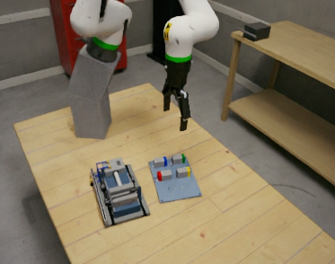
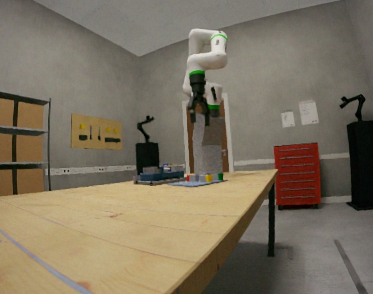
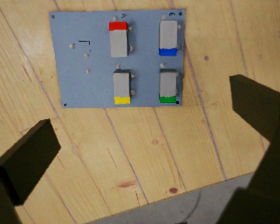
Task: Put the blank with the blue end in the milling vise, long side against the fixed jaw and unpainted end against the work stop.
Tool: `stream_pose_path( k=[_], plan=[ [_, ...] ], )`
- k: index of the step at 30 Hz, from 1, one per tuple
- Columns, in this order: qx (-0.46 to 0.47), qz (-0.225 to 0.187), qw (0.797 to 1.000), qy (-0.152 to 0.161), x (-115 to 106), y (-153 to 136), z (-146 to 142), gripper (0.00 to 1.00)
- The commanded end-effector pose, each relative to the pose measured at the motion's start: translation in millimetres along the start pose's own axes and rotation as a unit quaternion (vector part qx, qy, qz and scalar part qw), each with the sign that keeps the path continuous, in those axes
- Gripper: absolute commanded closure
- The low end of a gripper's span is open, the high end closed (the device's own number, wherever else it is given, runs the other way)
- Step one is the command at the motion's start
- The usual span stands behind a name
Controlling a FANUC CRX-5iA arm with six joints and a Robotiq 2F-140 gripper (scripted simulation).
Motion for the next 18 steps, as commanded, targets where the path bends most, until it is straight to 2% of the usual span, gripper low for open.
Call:
stream_pose_path(
  k=[1,10,18],
  plan=[
    [0.032,0.0,0.999,0.001,-0.5,-0.6,-0.8,0.0],
    [0.101,0.0,0.995,0.001,-0.5,-1.4,-1.4,0.0],
    [0.094,-0.001,0.996,0.0,-0.5,-1.1,-1.3,0.0]
  ],
)
Point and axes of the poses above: the point where the finger pads meet when closed, its own x axis out along the fingers, its own z axis across the jaws, y = z × x, the point moved 2 cm from there along -x, back along the fingers, and after that the axes turned 7 degrees about x, right-handed, at the moved point
